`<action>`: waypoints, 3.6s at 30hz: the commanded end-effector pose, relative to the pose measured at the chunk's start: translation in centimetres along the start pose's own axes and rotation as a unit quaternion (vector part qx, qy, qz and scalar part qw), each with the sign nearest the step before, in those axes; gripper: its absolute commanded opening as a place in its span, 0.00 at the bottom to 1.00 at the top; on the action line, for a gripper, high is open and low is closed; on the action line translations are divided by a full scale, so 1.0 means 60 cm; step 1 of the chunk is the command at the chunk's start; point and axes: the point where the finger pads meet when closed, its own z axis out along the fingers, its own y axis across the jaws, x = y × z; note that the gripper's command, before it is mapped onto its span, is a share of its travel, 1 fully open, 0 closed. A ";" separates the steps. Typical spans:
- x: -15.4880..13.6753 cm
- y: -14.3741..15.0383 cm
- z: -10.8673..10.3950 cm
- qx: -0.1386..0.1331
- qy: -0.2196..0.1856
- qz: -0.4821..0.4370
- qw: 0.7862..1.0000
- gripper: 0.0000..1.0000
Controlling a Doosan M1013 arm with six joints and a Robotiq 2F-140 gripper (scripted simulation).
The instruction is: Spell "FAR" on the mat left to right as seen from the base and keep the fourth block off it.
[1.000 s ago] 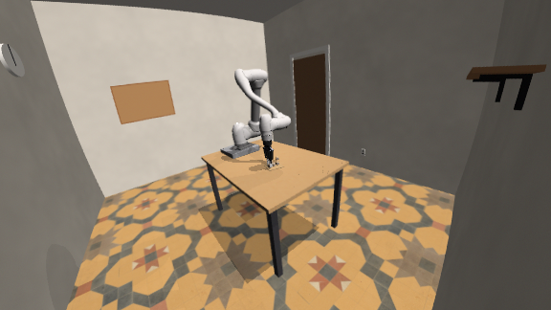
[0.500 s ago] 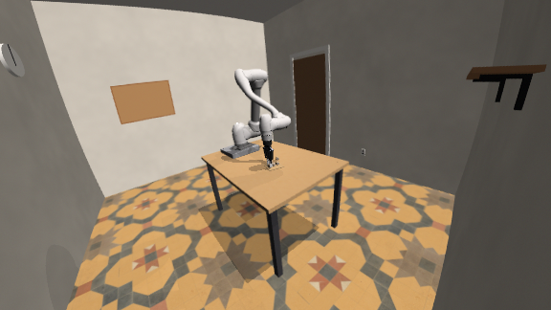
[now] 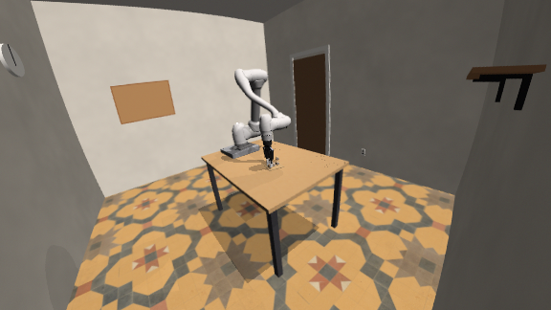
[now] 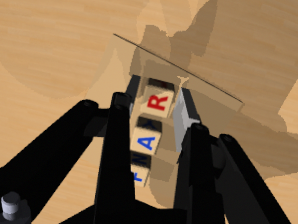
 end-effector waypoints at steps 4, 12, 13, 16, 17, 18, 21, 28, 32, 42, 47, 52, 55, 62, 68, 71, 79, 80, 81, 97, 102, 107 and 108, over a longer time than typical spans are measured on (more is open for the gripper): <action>-0.002 0.005 0.008 -0.003 0.001 -0.001 1.000 0.25; -0.002 0.005 0.007 -0.003 0.001 -0.001 1.000 0.25; -0.002 0.005 0.006 -0.003 0.001 -0.001 1.000 0.25; -0.002 0.005 -0.003 -0.003 0.001 -0.001 1.000 0.25; -0.002 0.005 -0.008 -0.003 0.001 -0.001 1.000 0.25; -0.002 0.005 -0.014 -0.003 0.001 -0.001 1.000 0.25; -0.002 0.005 -0.036 -0.003 0.001 -0.001 1.000 0.25; -0.002 0.005 -0.081 -0.003 0.001 -0.001 1.000 0.25; -0.002 0.004 -0.115 -0.003 0.001 -0.001 1.000 0.25; -0.002 0.004 -0.142 -0.003 0.001 -0.001 1.000 1.00; -0.002 0.004 -0.142 -0.003 0.001 -0.001 1.000 1.00; -0.002 0.004 -0.142 -0.003 0.001 -0.001 1.000 1.00; -0.002 0.004 -0.142 -0.003 0.001 -0.001 1.000 1.00; -0.002 0.004 -0.142 -0.003 0.001 -0.001 1.000 1.00; -0.002 0.004 -0.142 -0.003 0.001 -0.001 1.000 1.00; -0.002 0.004 -0.142 -0.003 0.001 -0.001 1.000 1.00; -0.002 0.004 -0.142 -0.003 0.001 -0.001 1.000 1.00; -0.002 0.004 -0.142 -0.003 0.001 -0.001 1.000 1.00; -0.002 0.004 -0.142 -0.003 0.001 -0.001 1.000 1.00; -0.002 0.004 -0.142 -0.003 0.001 -0.001 1.000 1.00; -0.002 0.004 -0.145 -0.003 0.001 -0.001 1.000 1.00; -0.002 0.004 -0.165 -0.003 0.001 -0.001 1.000 1.00; -0.002 0.004 -0.171 -0.003 0.001 -0.001 1.000 1.00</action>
